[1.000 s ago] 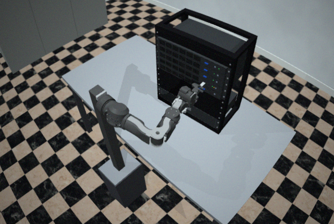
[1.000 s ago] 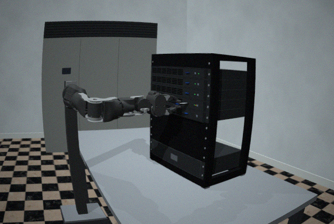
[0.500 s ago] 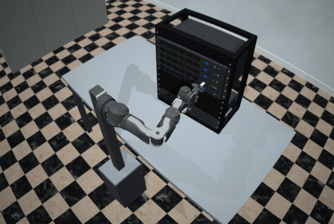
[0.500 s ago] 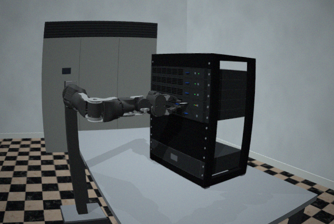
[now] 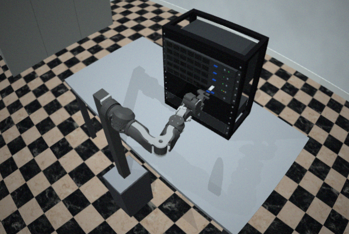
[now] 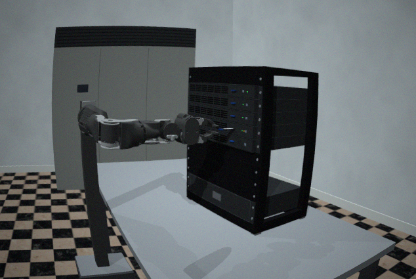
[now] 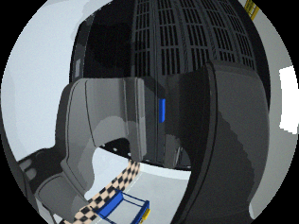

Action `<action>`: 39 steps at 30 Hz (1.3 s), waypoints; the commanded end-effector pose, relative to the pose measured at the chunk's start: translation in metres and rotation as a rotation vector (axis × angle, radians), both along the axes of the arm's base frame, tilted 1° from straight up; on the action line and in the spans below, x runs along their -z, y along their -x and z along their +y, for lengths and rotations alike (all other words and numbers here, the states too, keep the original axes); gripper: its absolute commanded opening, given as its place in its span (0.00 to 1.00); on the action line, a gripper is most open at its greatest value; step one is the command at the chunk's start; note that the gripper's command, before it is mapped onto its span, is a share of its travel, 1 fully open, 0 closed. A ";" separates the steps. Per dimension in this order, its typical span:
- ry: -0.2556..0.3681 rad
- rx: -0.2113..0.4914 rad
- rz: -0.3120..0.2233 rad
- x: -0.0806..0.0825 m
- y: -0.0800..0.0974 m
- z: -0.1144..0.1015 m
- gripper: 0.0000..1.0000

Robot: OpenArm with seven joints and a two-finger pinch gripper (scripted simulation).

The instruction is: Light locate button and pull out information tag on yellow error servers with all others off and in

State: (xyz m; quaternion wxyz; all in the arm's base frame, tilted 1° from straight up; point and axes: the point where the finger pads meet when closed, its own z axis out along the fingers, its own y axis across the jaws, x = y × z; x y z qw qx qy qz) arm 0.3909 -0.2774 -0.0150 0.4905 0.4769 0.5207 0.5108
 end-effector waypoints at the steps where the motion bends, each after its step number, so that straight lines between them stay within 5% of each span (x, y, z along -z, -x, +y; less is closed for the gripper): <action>1: -0.013 0.004 -0.016 -0.002 0.005 0.000 0.10; 10: -0.013 -0.001 -0.016 -0.001 0.021 0.001 0.10; 12: -0.013 -0.002 -0.016 -0.001 0.021 -0.001 0.00; 23: -0.013 -0.005 -0.016 0.003 0.017 -0.069 0.00; 32: -0.011 -0.003 -0.005 0.004 0.015 -0.071 0.00; 39: -0.012 -0.002 -0.004 0.004 -0.005 -0.069 0.00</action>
